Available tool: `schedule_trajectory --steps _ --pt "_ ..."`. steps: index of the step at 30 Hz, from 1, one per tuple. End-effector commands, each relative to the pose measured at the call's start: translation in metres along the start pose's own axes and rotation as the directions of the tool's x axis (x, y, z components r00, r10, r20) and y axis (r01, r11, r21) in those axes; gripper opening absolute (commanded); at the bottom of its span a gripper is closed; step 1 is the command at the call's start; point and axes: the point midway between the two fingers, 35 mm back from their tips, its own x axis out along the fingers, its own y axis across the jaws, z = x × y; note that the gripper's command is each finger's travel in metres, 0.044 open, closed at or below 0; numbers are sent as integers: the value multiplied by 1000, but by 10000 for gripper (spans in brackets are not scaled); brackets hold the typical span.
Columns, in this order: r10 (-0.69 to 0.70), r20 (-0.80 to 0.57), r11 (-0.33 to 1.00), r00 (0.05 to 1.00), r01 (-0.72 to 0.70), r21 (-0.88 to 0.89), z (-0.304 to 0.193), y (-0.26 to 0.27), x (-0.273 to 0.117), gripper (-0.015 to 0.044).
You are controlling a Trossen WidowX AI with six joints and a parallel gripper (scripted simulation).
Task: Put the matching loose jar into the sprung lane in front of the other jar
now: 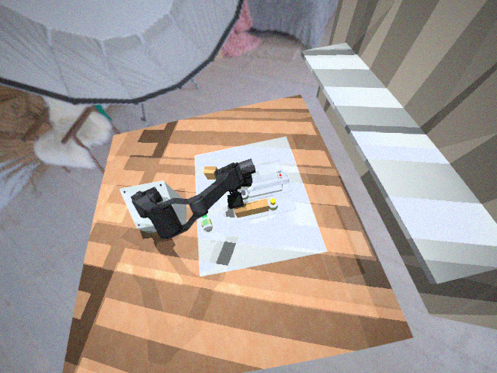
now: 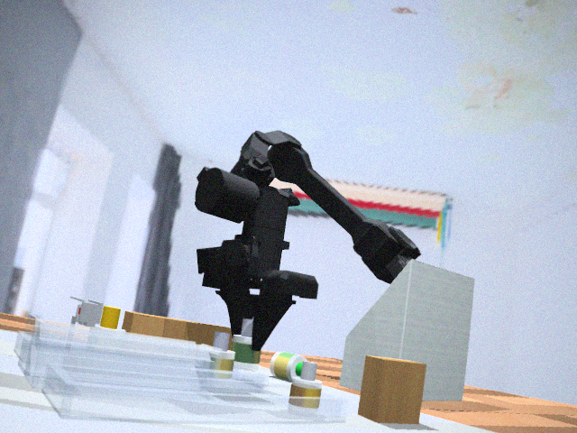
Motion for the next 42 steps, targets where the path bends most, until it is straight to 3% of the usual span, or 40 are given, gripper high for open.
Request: schedule_trajectory --steps 1,42 --pt "-4 23 1000 1000 3 14 8 0 -4 0" --pt "-4 23 1000 1000 3 14 12 0 -1 0"
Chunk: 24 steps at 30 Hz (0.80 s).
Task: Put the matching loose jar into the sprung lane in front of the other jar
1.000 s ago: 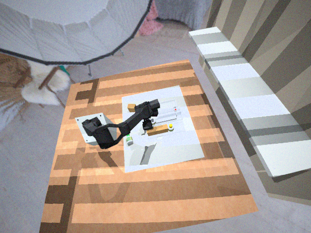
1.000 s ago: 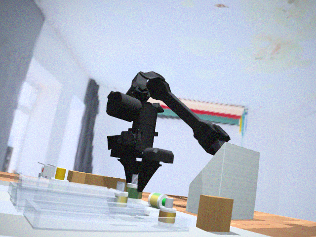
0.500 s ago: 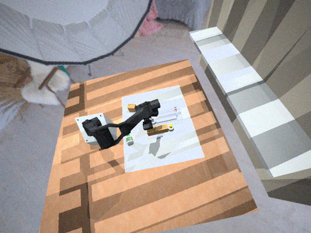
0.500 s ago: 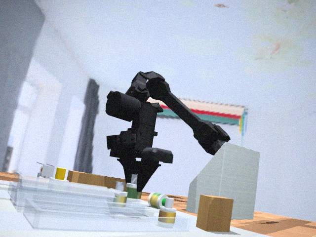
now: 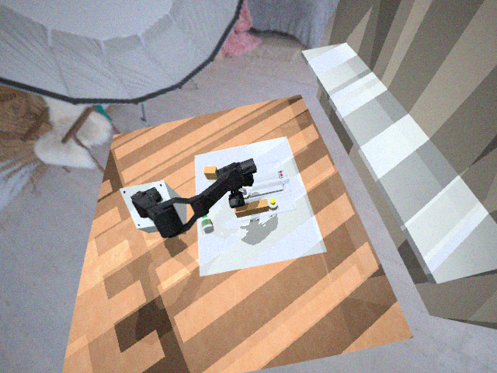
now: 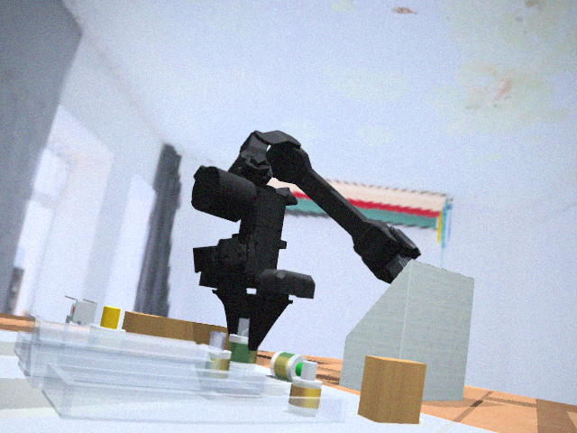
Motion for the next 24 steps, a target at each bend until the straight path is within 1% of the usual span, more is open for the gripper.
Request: schedule_trajectory --steps 1,24 --pt "-3 19 1000 1000 2 12 7 -1 -1 0" --pt "-3 19 1000 1000 2 12 7 -1 6 0"
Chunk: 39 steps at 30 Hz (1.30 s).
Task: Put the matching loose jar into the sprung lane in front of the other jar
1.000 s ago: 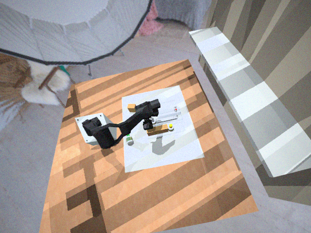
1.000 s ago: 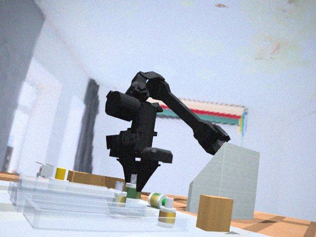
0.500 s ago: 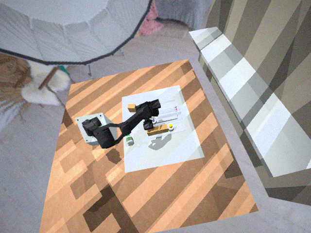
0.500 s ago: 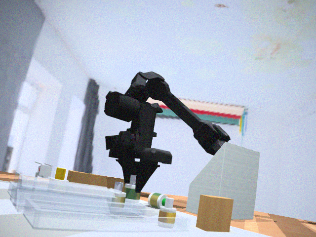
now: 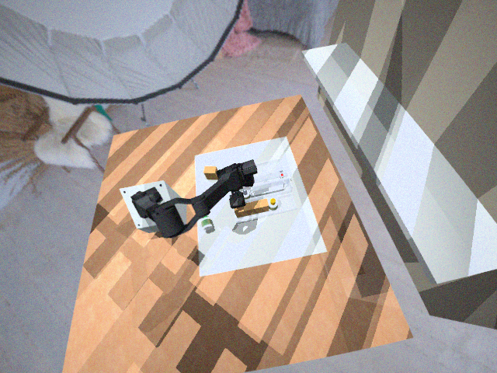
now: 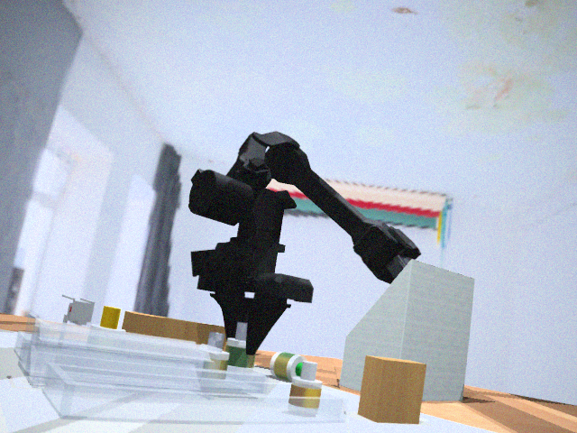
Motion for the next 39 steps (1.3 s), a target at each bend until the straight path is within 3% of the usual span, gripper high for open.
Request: schedule_trajectory --steps 1,39 --pt "-5 14 1000 1000 5 12 4 -1 1 0" --pt "-5 14 1000 1000 5 11 2 -1 12 0"
